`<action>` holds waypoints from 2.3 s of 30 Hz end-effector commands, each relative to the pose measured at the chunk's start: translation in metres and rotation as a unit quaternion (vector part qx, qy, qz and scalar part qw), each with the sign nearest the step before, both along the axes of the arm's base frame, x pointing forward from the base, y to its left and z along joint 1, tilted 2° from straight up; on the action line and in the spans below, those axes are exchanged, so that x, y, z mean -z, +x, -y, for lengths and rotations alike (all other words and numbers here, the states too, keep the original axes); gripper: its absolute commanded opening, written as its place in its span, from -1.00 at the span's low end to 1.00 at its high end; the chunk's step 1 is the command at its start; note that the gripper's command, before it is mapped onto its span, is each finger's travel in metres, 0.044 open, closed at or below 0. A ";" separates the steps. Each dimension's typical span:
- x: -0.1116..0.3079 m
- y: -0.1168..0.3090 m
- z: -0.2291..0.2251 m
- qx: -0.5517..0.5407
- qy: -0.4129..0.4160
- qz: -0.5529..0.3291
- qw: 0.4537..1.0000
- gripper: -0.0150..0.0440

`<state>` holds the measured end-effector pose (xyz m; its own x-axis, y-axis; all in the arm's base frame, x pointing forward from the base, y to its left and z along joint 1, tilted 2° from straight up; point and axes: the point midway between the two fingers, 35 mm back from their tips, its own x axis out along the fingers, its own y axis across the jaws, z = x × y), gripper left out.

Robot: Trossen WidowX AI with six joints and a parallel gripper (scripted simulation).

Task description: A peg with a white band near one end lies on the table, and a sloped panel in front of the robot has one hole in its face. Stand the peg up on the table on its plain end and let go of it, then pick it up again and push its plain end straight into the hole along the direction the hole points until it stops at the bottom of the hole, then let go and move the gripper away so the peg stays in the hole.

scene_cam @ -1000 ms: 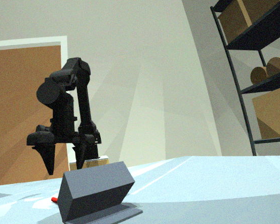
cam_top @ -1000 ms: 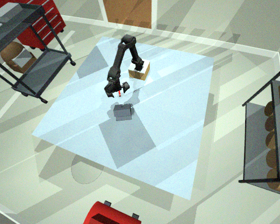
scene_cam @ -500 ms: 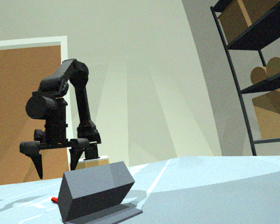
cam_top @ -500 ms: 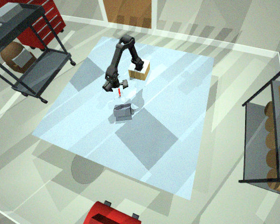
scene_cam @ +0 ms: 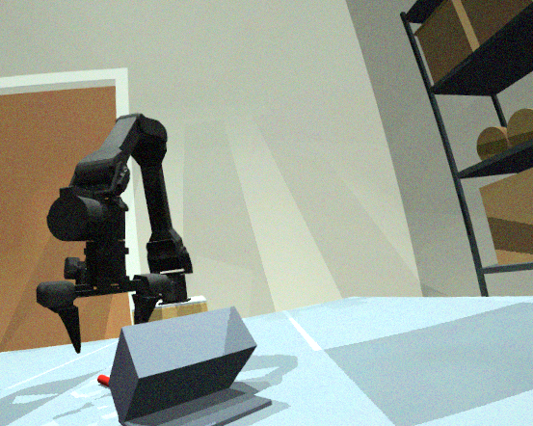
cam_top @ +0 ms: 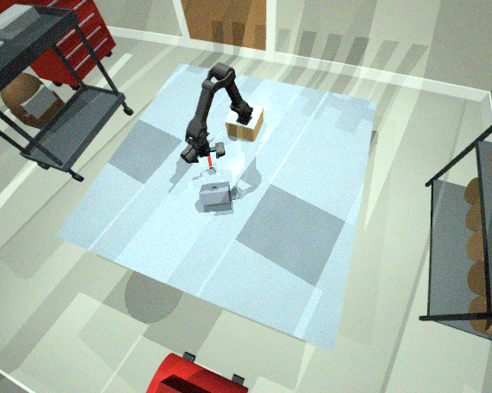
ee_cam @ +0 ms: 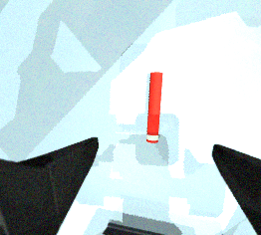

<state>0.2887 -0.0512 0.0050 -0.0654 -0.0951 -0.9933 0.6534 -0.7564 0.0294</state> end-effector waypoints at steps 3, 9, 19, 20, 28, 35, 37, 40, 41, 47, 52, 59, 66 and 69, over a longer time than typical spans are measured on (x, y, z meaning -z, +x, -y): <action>0.013 -0.003 0.000 0.003 -0.002 -0.006 1.000 1.00; 0.023 -0.002 0.000 0.003 -0.002 -0.006 1.000 1.00; 0.039 -0.002 0.000 0.003 -0.002 -0.006 1.000 1.00; 0.041 -0.002 0.000 0.003 -0.002 -0.006 1.000 1.00; 0.053 -0.002 -0.001 0.003 -0.002 -0.006 1.000 1.00; 0.059 -0.003 -0.001 0.003 -0.002 -0.006 1.000 0.82; 0.059 -0.003 -0.001 0.003 -0.002 -0.006 1.000 0.64; 0.059 -0.003 -0.001 0.003 -0.002 -0.006 1.000 0.38; 0.059 -0.003 -0.001 0.003 -0.002 -0.006 1.000 0.29; 0.059 -0.003 -0.001 0.003 -0.002 -0.006 1.000 -0.12; 0.059 -0.003 -0.001 0.003 -0.002 -0.006 1.000 -0.12; 0.059 -0.003 -0.001 0.003 -0.002 -0.006 1.000 -0.19; 0.059 -0.003 -0.001 0.003 -0.002 -0.006 1.000 -0.33; 0.059 -0.003 -0.001 0.003 -0.002 -0.006 1.000 -0.33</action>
